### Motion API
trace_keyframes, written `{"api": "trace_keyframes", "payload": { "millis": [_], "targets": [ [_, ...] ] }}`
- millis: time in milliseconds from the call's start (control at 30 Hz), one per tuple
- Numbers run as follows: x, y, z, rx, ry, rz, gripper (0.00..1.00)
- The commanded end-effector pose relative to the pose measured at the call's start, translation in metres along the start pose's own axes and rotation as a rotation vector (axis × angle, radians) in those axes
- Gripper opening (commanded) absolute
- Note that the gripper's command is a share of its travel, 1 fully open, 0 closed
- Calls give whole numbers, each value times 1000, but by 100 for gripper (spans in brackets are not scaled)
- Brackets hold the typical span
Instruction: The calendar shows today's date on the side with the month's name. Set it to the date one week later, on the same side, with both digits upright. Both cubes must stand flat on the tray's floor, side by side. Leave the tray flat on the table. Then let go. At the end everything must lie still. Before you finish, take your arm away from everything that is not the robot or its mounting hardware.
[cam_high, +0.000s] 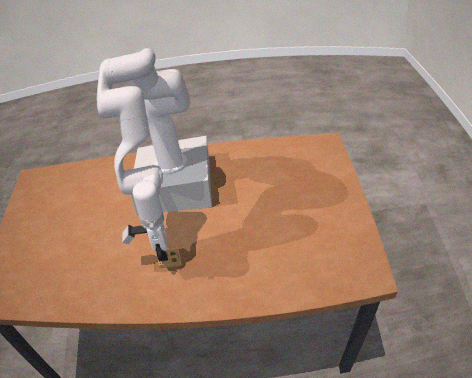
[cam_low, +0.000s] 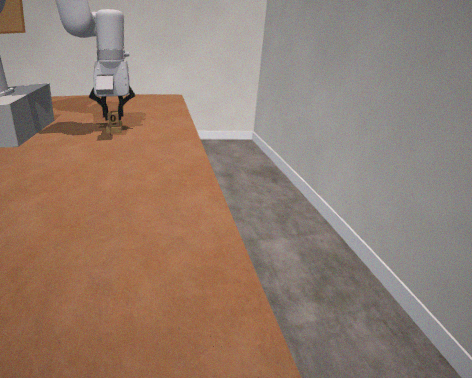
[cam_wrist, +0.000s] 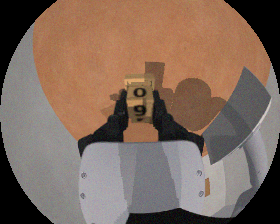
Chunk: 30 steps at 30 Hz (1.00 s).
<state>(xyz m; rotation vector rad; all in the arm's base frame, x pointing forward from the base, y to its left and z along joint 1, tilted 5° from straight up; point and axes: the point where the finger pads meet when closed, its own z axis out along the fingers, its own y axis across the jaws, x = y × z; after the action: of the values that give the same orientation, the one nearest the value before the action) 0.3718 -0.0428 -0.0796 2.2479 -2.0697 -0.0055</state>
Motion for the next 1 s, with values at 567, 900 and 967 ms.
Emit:
{"api": "trace_keyframes", "payload": {
  "millis": [567, 900, 967],
  "targets": [
    [0, -2, 7, 4, 1, 0, 29],
    [0, -2, 7, 4, 1, 0, 29],
    [0, -2, 7, 4, 1, 0, 29]
  ]
}}
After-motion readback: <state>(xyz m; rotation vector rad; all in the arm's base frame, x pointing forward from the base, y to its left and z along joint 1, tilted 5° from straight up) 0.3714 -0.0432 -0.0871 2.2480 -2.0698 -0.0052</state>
